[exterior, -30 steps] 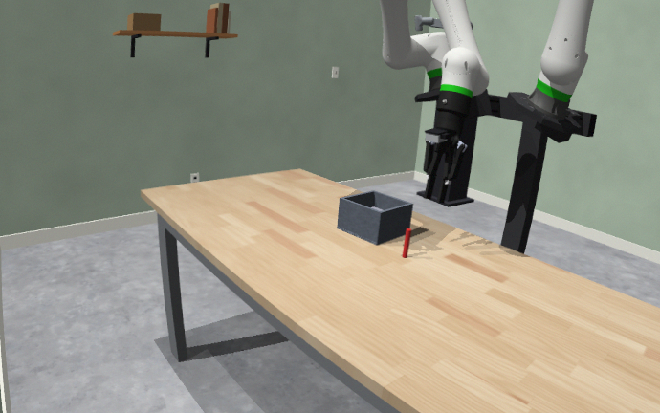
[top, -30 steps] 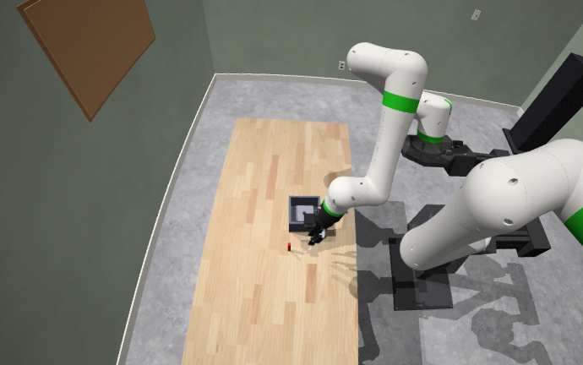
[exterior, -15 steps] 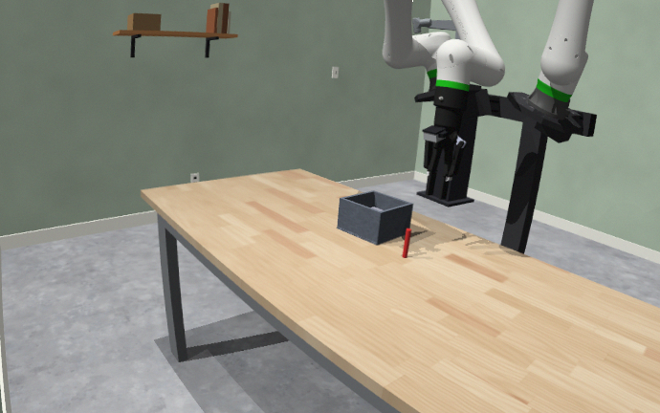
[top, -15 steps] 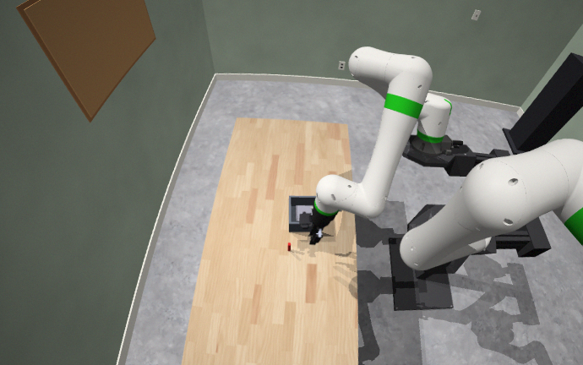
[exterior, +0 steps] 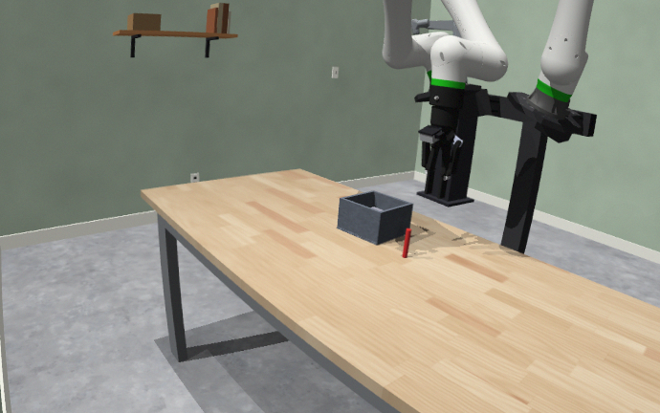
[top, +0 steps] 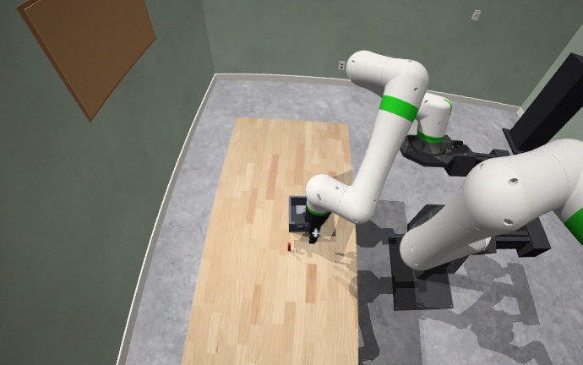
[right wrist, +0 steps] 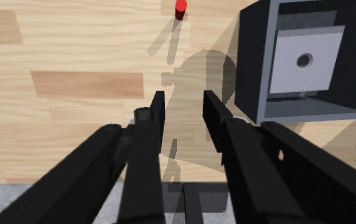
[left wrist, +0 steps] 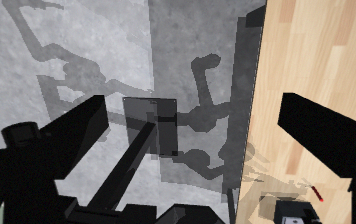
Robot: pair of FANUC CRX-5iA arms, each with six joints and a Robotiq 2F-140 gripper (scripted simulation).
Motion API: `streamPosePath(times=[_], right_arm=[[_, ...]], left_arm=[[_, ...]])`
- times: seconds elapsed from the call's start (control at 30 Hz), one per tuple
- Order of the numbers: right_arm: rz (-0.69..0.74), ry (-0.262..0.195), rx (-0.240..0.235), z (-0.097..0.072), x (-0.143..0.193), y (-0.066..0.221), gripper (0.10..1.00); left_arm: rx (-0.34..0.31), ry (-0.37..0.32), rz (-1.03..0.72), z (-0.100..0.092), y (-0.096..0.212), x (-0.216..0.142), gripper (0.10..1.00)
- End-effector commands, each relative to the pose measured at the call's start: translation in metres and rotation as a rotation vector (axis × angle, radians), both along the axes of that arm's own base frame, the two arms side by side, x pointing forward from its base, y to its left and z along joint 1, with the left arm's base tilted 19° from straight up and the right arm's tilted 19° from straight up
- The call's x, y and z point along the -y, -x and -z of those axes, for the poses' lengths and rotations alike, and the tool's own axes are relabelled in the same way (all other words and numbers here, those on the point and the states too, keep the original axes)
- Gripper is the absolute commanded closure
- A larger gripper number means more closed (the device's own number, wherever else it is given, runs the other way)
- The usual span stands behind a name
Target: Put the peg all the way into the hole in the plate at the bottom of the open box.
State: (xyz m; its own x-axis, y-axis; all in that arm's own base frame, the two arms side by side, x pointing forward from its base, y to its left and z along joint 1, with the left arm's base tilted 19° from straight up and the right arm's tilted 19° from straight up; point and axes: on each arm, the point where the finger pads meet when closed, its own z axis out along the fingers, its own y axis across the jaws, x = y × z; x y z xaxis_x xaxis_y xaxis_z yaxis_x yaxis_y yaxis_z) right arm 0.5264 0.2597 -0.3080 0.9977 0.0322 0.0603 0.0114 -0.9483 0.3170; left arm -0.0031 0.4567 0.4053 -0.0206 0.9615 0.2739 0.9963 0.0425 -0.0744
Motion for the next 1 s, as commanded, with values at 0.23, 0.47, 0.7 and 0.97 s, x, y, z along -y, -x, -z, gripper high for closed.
streamPosePath(times=[0.23,0.47,0.7,0.97], right_arm=[[-0.001,-0.001,0.002,0.031,0.009,-0.103,0.771],[-0.001,-0.001,0.002,0.031,0.009,-0.103,0.771],[-0.001,-0.001,0.002,0.033,0.009,-0.103,0.771],[-0.001,-0.001,0.002,0.054,0.016,-0.105,0.771]], left_arm=[[0.0,-0.002,0.0,-0.001,0.0,0.0,0.098],[0.0,-0.002,0.0,-0.001,0.0,0.0,0.098],[0.0,-0.002,0.0,-0.001,0.0,0.0,0.098],[0.0,-0.002,0.0,-0.001,0.0,0.0,0.098]])
